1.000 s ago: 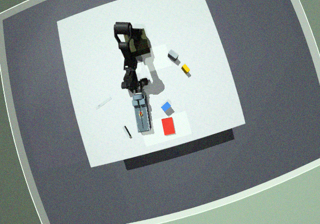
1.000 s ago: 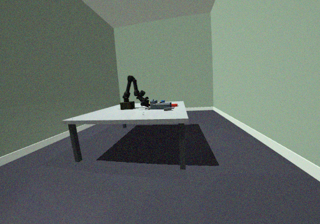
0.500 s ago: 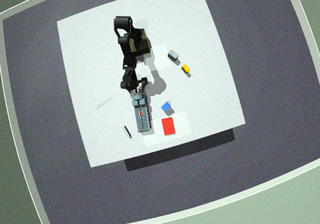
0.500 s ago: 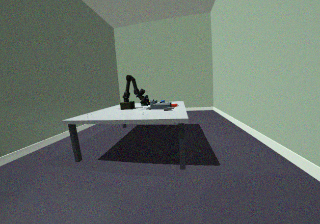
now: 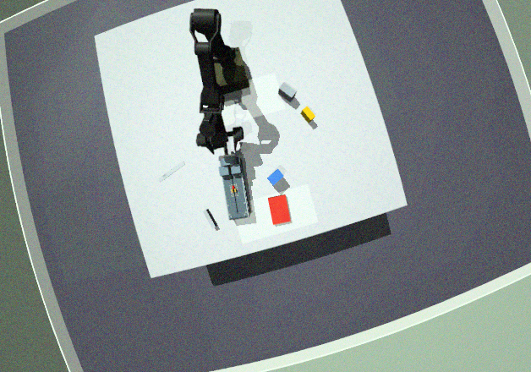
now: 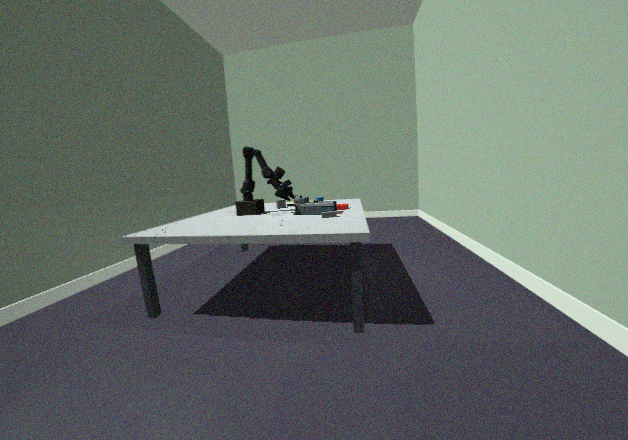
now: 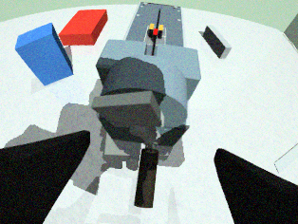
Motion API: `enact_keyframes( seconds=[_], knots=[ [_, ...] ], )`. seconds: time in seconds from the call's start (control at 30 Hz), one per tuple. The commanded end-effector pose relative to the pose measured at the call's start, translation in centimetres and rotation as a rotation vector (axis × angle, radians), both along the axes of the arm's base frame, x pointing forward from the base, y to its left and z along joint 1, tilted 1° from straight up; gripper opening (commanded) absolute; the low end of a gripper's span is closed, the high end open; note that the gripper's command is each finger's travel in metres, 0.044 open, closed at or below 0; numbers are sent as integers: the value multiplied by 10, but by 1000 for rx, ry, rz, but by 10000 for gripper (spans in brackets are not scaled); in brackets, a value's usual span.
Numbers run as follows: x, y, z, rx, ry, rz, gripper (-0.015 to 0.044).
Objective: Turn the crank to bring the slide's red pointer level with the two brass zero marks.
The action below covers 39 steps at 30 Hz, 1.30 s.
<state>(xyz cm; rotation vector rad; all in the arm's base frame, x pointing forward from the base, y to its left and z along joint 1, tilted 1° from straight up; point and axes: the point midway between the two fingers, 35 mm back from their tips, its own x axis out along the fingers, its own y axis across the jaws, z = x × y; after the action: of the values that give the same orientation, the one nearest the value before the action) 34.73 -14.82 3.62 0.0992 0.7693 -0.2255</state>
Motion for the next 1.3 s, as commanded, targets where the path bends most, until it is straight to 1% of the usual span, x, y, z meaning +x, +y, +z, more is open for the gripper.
enact_keyframes(
  seconds=[0.0,0.27,0.4,0.83,1.27],
  knots=[
    [4,-3,36,-9,-19,3,440],
    [-5,1,95,-9,-16,2,440],
    [1,0,98,-1,-9,-9,440],
    [54,-9,108,52,50,-102,440],
    [104,-9,108,86,102,-188,440]
  ],
)
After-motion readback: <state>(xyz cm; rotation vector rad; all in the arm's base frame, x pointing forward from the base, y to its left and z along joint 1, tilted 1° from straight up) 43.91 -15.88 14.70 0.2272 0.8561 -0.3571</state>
